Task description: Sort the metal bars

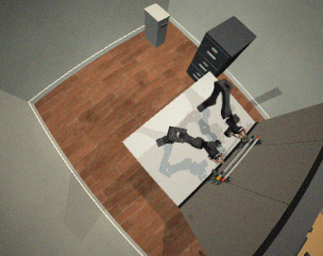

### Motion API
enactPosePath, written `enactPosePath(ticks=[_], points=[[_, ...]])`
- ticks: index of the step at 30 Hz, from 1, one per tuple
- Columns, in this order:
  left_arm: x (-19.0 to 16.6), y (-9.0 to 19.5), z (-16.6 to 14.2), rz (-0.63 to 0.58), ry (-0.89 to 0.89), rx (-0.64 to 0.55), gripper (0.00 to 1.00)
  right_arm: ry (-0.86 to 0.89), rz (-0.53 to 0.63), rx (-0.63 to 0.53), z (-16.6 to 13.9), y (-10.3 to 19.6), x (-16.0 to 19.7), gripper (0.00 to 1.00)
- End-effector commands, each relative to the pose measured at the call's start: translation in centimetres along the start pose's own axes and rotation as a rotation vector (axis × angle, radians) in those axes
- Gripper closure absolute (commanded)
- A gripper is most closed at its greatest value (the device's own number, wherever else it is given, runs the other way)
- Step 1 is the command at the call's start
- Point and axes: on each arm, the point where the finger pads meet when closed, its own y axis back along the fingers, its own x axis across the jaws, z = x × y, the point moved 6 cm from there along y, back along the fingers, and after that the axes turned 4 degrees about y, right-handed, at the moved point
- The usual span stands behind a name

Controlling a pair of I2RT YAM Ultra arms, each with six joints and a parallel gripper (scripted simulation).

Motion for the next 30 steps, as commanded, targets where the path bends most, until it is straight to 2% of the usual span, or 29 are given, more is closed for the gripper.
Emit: enactPosePath(ticks=[1,21,30], points=[[-0.5,-0.2,-0.5,0.014,0.005,0.009,0.21,-0.027,-0.035,0.006,-0.3,-0.2,-0.1,0.22],[-3.2,-0.3,-0.6,0.014,0.005,0.009,0.31,-0.027,-0.035,0.006,0.0,-0.4,2.6,0.31],[-3.1,-1.3,-0.7,0.014,0.005,0.009,0.31,-0.027,-0.035,0.006,0.0,-1.3,2.5,0.31]])
